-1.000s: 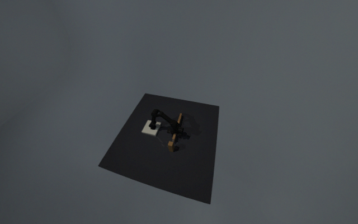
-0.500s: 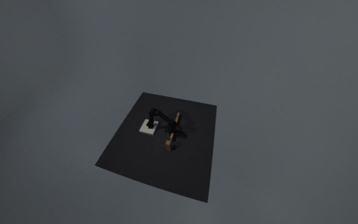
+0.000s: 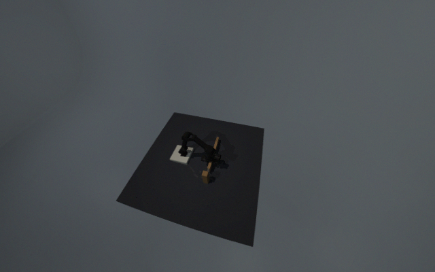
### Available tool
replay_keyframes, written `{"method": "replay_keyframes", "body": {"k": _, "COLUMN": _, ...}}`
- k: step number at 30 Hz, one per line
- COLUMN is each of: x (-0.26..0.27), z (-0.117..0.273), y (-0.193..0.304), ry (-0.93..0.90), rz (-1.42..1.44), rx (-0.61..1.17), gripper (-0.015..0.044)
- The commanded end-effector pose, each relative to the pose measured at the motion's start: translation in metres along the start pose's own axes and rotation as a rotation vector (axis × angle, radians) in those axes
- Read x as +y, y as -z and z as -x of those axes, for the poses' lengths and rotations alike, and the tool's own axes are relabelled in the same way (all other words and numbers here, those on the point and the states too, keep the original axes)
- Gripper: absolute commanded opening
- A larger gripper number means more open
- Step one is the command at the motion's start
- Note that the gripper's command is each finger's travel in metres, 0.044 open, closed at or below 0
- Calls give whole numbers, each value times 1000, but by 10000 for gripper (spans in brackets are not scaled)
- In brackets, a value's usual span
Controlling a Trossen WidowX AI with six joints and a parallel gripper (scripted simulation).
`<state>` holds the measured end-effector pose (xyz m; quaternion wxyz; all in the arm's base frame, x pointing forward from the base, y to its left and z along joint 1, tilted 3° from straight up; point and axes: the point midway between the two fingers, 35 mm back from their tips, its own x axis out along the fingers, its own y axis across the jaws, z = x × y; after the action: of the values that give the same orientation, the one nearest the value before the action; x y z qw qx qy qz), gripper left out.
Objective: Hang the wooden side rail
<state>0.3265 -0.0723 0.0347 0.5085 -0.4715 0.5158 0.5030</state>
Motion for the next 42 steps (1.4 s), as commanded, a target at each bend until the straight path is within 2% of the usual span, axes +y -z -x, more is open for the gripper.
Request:
{"method": "replay_keyframes", "body": {"k": 1, "x": -5, "z": 3, "y": 2, "ry": 17, "rz": -2, "rx": 5, "gripper": 0}}
{"method": "replay_keyframes", "body": {"k": 42, "x": -5, "z": 2, "y": 7, "ry": 17, "rz": -2, "rx": 5, "gripper": 0}}
